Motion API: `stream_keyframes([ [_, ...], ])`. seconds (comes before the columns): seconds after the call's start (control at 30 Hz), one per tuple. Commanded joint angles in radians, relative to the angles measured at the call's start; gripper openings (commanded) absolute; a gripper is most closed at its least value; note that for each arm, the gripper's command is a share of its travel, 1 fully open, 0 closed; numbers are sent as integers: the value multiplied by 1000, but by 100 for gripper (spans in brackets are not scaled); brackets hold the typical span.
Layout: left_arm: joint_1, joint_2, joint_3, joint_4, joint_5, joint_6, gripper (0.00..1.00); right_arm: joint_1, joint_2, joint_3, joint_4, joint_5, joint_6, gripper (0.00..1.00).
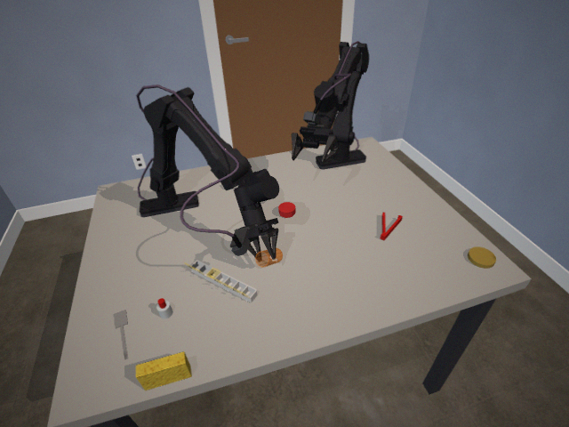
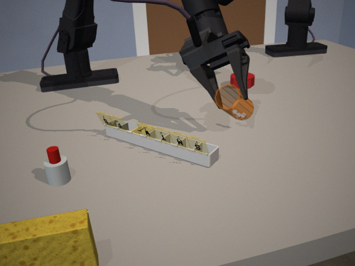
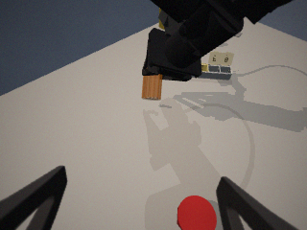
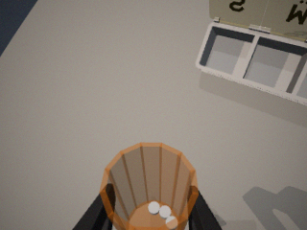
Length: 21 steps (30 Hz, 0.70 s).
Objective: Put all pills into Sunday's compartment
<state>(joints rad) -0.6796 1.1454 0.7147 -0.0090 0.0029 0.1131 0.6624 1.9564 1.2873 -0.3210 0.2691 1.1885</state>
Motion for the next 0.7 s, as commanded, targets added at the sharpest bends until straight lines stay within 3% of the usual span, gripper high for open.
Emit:
stream_keyframes([
  [0.0,-2,-10,7,25,-1,-2,100,6,-13,39,-31,24,13,36],
  [0.5,-2,-10,7,25,-1,-2,100,-12,-25,78,-85,22,0,36],
  [0.67,-2,-10,7,25,-1,-2,100,-39,-14,85,-97,-96,-2,36],
])
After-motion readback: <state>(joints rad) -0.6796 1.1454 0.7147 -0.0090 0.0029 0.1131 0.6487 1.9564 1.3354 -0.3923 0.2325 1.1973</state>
